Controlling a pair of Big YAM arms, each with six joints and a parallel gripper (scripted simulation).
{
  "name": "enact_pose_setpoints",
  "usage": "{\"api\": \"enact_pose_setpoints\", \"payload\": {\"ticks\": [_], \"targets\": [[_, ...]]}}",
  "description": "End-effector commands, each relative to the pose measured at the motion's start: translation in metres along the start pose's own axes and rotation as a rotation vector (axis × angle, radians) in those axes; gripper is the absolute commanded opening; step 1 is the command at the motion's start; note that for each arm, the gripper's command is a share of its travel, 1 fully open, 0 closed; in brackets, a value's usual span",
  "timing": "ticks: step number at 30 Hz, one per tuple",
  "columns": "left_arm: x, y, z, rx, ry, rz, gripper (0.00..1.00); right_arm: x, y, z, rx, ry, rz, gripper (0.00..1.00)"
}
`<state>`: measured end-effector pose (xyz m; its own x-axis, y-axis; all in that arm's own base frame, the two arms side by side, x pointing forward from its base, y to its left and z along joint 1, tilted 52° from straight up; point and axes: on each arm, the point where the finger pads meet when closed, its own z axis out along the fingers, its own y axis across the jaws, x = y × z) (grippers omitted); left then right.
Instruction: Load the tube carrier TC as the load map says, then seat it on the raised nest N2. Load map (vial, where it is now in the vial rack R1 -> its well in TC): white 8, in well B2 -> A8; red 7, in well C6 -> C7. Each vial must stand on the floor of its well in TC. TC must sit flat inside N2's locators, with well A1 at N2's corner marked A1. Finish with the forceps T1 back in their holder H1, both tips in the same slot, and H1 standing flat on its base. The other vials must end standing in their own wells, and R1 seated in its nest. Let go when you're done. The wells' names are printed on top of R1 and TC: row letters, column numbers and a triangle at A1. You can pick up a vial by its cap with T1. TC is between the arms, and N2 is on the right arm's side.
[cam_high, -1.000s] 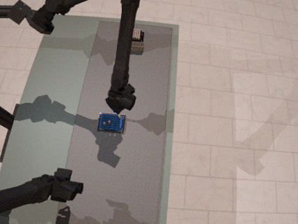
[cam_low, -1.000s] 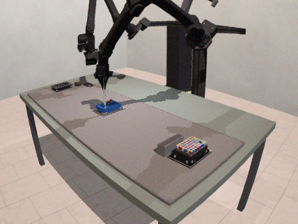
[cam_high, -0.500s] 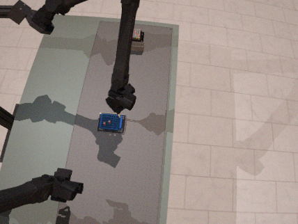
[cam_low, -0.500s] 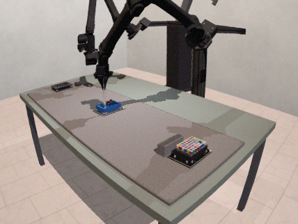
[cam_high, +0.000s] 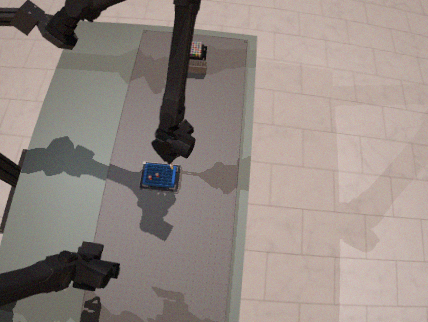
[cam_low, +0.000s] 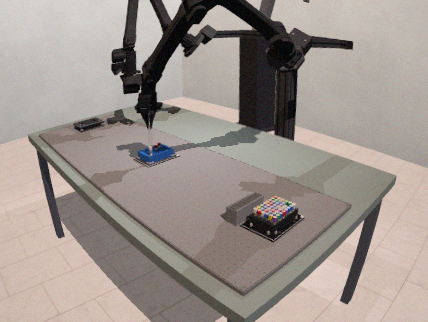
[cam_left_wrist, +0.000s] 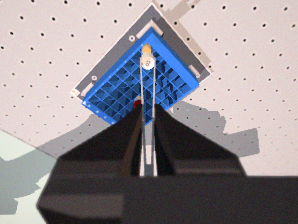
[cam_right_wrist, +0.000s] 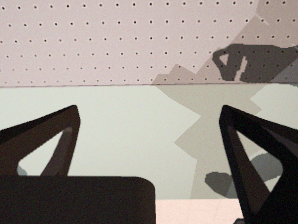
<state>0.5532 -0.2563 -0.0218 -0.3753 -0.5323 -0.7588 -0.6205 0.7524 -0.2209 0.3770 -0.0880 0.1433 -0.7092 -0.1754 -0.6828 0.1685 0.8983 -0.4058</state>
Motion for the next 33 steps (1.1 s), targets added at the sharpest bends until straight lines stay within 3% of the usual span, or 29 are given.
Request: {"api": "enact_pose_setpoints", "payload": {"ticks": [1, 33], "targets": [[-0.015, 0.001, 0.004, 0.002, -0.006, -0.020, 0.09, -0.005, -0.001, -0.002, -0.001, -0.005, -0.014, 1.00], [-0.002, 0.009, 0.018, -0.015, 0.000, -0.002, 0.09, -0.005, -0.001, -0.002, -0.001, -0.005, -0.014, 1.00]]}}
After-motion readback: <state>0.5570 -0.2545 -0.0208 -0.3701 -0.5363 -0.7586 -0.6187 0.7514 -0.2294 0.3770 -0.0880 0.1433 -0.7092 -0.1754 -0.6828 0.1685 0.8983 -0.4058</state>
